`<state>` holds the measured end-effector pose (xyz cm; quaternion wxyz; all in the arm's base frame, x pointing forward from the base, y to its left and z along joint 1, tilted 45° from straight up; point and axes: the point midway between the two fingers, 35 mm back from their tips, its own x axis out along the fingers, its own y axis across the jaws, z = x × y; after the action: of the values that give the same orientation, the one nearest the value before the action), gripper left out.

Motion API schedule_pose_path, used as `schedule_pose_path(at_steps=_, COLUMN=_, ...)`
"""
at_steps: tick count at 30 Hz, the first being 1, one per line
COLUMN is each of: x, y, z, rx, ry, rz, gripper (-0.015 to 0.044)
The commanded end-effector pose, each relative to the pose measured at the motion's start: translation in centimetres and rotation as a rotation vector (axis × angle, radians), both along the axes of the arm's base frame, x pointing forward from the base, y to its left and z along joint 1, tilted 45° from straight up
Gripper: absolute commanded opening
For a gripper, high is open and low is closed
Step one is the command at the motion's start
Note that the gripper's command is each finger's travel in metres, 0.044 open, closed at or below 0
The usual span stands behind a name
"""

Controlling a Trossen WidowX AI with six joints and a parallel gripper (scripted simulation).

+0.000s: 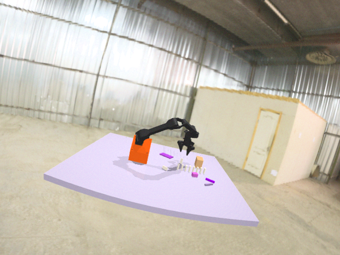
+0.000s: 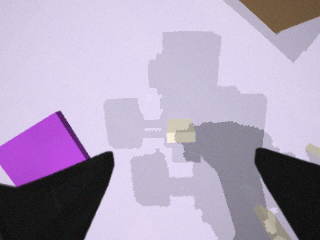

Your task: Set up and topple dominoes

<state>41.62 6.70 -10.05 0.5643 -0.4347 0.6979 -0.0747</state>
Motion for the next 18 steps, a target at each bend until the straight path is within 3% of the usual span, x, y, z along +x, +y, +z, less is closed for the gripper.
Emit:
schedule_pose_path(at_steps=1, x=-0.1, y=-2.9, z=-2.5, rx=-0.015, ry=0.012, rz=-0.005, gripper=0.044)
schedule_pose_path(at_steps=18, x=-0.3, y=-5.4, z=-4.8, rx=-0.018, ry=0.012, rz=-0.006, gripper=0.044)
